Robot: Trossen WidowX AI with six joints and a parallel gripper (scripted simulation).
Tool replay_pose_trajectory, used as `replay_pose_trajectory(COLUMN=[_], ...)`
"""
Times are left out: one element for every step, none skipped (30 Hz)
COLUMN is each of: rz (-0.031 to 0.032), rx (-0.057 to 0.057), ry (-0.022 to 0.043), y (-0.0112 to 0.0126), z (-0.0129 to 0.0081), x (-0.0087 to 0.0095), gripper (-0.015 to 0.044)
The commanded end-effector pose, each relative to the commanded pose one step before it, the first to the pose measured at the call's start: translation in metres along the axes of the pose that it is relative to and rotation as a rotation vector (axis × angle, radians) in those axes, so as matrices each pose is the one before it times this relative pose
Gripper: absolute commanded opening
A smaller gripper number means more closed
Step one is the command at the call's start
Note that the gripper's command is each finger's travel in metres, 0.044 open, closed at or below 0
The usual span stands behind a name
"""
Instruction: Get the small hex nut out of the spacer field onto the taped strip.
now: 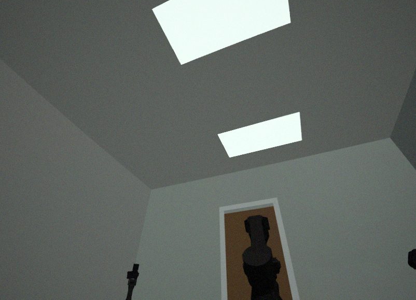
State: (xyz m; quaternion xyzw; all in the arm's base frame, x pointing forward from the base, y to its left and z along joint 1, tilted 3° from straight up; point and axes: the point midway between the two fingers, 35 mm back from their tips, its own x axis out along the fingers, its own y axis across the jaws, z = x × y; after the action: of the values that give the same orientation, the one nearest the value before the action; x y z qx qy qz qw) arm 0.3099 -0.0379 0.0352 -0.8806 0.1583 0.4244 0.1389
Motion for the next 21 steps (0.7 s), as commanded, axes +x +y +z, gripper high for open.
replay_pose_trajectory(rz=[0.00212, 0.00003, 0.00003, 0.00002, 0.00002, 0.00002, 0.00002, 0.00002, 0.00002, 0.00002, 0.00002, 0.00002, 0.00002, 0.00001, 0.00001, 0.00001, 0.00001, 0.00001, 0.00001, 0.00001, 0.00001], rx=[0.0067, 0.0, 0.0, 0.0, 0.0, 0.0, 0.0, 0.0, 0.0, 0.0, 0.0, 0.0, 0.0, 0.0, 0.0, 0.0, 0.0, 0.0, 0.0, 0.0, 0.0], ry=[0.00288, -0.00004, -0.00004, -0.00004, -0.00004, -0.00004, -0.00004, -0.00004, -0.00004, -0.00004, -0.00004, -0.00004, -0.00004, -0.00004, -0.00004, -0.00004, -0.00004, -0.00004, -0.00004, -0.00004, -0.00004], y=[0.00073, 0.0, 0.0, 0.0, 0.0, 0.0, 0.0, 0.0, 0.0, 0.0, 0.0, 0.0, 0.0, 0.0, 0.0, 0.0, 0.0, 0.0, 0.0, 0.0, 0.0], z=[0.00273, 0.00052, 0.00052, 0.00052, 0.00052, 0.00052, 0.00052, 0.00052, 0.00052, 0.00052, 0.00052, 0.00052, 0.00049, 0.00049, 0.00049, 0.00049, 0.00049, 0.00049, 0.00049, 0.00049, 0.00049], x=[-0.00265, -0.00035, -0.00035, -0.00035, -0.00035, -0.00035, -0.00035, -0.00035, -0.00035, -0.00035, -0.00035, -0.00035, -0.00033, -0.00033, -0.00033, -0.00033, -0.00033, -0.00033, -0.00033, -0.00033, -0.00033], gripper=[0.0, 0.0, 0.0, 0.0, 0.0, 0.0, 0.0, 0.0, 0.0, 0.0, 0.0, 0.0, 0.0, 0.0, 0.0, 0.0, 0.0, 0.0, 0.0, 0.0, 0.0])
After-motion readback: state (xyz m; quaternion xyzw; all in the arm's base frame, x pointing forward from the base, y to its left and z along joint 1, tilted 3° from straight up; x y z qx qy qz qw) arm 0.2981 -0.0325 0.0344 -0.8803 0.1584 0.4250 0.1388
